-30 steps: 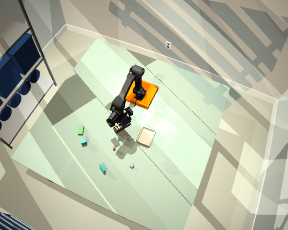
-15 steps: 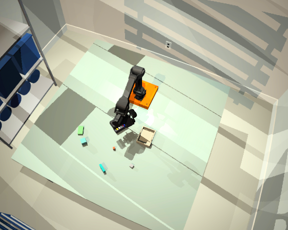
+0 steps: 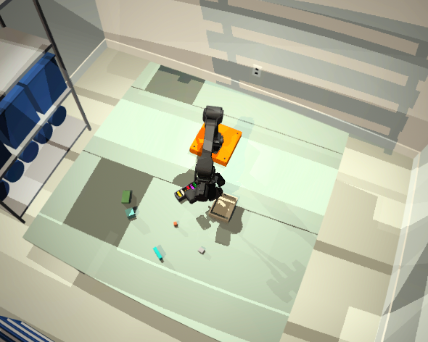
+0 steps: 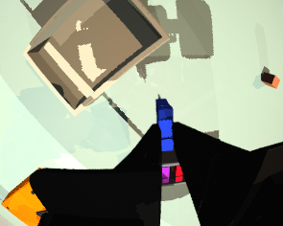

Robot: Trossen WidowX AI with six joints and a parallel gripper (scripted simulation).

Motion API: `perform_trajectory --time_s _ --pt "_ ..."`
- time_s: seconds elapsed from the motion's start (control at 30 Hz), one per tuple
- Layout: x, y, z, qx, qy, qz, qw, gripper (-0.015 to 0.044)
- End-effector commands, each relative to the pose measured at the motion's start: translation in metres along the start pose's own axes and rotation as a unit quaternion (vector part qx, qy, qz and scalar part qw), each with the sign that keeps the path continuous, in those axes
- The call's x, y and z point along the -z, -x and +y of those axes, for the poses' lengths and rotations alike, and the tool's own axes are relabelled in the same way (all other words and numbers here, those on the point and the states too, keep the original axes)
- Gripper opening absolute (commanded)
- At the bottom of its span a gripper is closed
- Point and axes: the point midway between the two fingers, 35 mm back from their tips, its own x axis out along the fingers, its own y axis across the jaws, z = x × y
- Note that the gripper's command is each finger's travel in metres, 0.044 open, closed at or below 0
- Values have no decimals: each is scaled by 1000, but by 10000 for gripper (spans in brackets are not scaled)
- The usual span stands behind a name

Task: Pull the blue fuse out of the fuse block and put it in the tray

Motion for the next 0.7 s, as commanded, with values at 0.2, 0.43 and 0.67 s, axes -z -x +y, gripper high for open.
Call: perform_trajectory --time_s 0.2,0.43,0.67 --pt "-40 0 32 -1 -1 -1 1000 0" --pt "-65 0 61 -2 -1 -2 1000 0" --pt "-68 -6 64 -3 -1 -2 1000 0"
